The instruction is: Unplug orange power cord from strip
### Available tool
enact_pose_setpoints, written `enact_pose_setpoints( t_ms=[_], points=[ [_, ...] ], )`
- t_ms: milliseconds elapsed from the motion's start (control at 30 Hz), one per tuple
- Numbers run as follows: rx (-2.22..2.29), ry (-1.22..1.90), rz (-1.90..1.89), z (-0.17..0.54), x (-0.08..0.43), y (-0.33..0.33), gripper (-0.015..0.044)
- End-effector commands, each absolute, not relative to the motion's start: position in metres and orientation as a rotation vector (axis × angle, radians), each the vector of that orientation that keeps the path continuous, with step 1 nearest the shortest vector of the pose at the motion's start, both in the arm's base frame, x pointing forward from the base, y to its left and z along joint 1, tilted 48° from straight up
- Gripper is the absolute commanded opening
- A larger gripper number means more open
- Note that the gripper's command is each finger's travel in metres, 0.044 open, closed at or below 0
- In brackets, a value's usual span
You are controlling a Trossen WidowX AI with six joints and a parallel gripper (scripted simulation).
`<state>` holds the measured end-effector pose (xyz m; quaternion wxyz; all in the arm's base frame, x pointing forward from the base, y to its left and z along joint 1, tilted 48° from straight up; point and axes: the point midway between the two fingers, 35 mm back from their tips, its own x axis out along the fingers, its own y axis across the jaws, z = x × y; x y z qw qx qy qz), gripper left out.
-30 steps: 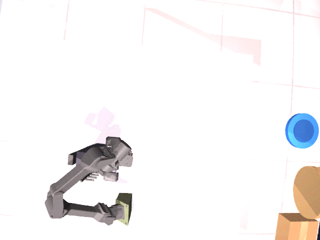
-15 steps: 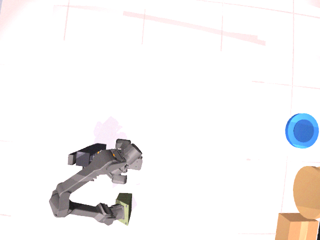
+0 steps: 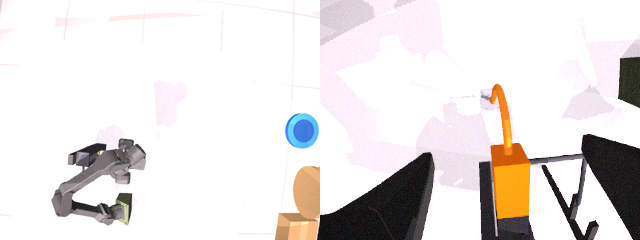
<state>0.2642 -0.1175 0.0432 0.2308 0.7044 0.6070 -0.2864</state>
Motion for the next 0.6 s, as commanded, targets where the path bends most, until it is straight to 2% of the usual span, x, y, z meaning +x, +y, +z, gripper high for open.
enact_pose_setpoints(
  t_ms=[0,567],
  points=[
    [1.940,1.679,-0.800,0.0210,0.2568,-0.1434,0.0440],
    [1.940,1.679,-0.799,0.0153,0.2546,-0.1506,0.0440]
  ],
)
